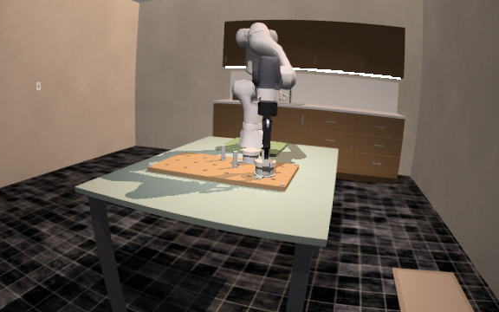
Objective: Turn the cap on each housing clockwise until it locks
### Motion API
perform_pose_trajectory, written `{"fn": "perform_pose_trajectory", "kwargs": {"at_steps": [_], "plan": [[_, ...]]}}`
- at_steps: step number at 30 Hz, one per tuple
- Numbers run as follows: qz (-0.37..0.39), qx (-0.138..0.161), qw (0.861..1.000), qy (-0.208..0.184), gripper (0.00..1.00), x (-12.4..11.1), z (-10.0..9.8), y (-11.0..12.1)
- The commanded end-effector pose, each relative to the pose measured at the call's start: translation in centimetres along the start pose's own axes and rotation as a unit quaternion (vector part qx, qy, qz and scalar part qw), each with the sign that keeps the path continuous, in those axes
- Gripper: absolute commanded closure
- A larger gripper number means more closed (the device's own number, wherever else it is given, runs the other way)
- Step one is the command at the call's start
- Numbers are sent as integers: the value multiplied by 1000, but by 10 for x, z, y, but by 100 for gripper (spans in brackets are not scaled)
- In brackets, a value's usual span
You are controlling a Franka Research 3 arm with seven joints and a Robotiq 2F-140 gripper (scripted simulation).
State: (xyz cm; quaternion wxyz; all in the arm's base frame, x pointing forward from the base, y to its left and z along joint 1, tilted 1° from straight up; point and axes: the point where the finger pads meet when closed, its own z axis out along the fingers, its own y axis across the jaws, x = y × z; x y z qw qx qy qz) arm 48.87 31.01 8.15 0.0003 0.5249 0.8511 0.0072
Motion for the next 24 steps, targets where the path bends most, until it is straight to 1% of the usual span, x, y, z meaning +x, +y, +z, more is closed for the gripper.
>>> {"fn": "perform_pose_trajectory", "kwargs": {"at_steps": [1,16,20,24], "plan": [[1,0,1000,-1,90,0,2,-1],[4,0,1000,-1,90,0,2,-1],[26,0,1000,-1,90,0,2,-1],[71,0,997,-1,90,0,2,-1]]}}
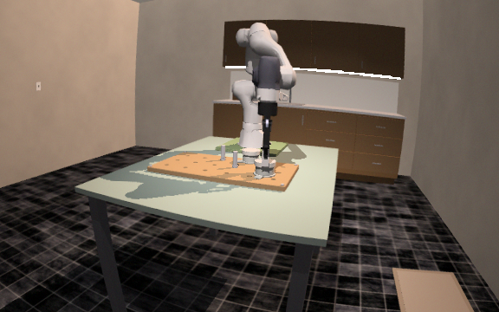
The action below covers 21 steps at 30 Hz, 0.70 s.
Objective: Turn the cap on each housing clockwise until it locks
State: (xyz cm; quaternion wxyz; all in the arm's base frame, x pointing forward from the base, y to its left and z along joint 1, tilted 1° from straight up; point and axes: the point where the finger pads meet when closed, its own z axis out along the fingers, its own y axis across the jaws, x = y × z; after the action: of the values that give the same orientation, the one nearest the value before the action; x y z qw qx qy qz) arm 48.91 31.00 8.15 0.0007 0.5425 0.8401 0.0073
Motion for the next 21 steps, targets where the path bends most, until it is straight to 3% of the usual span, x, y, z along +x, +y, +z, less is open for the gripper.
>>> {"fn": "perform_pose_trajectory", "kwargs": {"at_steps": [1,6,21], "plan": [[63,1,998,-1,90,0,2,-1],[125,1,992,-1,90,0,2,-1],[169,1,986,-1,90,0,2,-1]]}}
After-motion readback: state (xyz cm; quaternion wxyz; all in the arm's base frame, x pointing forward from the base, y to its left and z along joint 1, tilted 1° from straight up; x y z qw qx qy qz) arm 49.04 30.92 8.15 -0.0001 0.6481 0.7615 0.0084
